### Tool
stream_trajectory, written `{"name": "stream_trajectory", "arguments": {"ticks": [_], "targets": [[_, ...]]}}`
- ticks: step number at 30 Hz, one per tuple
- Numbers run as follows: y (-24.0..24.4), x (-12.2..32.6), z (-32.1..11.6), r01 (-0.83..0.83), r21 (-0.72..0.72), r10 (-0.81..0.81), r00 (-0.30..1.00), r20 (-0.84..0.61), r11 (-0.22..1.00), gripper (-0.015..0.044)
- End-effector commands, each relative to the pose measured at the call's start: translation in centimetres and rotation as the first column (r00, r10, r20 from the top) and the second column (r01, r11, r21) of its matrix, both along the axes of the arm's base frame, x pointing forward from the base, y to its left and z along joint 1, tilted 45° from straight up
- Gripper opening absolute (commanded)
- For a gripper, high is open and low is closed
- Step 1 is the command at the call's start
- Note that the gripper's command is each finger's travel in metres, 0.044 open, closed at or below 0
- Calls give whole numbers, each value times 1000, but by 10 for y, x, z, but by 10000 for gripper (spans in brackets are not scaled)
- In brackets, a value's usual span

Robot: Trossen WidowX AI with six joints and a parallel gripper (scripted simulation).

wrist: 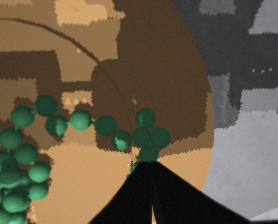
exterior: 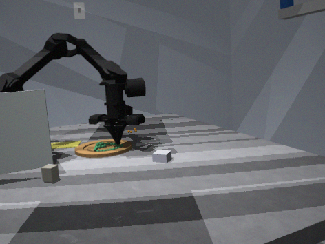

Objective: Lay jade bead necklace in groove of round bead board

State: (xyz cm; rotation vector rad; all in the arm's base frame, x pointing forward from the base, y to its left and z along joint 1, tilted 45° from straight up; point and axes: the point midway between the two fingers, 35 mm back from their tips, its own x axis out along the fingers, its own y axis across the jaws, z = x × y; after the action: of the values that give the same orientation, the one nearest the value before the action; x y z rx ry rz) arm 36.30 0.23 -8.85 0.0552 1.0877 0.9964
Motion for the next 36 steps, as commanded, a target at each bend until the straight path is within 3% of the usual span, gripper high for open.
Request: {"name": "stream_trajectory", "arguments": {"ticks": [1, 36], "targets": [[-3, 1, 3, -1, 0, 1, 1000, 7, 1000, 0], [9, 2, -6, -1, 1, 1, 1000, 7, 1000, 0]]}}
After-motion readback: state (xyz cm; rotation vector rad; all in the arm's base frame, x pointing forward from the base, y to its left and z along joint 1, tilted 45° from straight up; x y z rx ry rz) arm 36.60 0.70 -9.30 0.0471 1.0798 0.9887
